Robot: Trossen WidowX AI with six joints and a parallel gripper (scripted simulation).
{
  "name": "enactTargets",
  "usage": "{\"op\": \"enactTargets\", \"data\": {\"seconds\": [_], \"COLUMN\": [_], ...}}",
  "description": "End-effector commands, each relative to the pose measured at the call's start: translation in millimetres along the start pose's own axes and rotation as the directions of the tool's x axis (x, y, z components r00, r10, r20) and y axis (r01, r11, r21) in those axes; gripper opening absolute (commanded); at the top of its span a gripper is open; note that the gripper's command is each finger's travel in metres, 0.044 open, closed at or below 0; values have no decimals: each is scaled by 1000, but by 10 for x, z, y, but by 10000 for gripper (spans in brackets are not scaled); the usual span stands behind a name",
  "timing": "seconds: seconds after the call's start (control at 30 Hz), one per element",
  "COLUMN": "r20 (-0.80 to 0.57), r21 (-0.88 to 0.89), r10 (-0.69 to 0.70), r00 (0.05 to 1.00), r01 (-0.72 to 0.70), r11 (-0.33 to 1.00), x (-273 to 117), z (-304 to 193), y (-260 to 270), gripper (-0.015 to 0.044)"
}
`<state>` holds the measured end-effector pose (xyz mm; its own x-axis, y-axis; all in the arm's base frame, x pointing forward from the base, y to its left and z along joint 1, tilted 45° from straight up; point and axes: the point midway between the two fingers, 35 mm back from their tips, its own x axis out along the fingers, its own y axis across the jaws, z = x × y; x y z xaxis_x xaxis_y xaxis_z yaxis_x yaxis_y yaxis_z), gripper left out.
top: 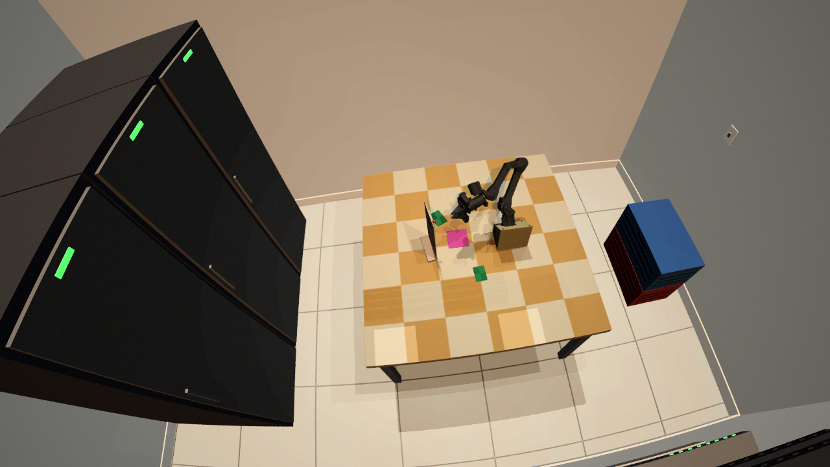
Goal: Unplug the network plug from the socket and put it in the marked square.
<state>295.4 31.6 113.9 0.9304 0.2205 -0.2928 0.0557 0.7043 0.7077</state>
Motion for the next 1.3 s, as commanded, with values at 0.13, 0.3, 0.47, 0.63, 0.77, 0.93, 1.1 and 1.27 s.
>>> {"op": "enactTargets", "data": {"seconds": [0.13,0.3,0.47,0.63,0.77,0.93,1.1,1.27], "r20": [4,5,5,5,5,6,6,6], "r21": [4,4,4,4,4,4,4,4], "r10": [2,3,3,3,3,4,4,4], "r00": [1000,1000,1000,1000,1000,1000,1000,1000], "r01": [-2,-3,-3,-3,-3,-4,-4,-4], "r11": [1000,1000,1000,1000,1000,1000,1000,1000], "x": [173,288,391,422,467,524,582,640], "z": [62,82,92,103,120,140,159,177], "y": [12,2,-14,-12,-7,-3,0,2], "gripper": [156,156,156,156,156,156,156,156]}}
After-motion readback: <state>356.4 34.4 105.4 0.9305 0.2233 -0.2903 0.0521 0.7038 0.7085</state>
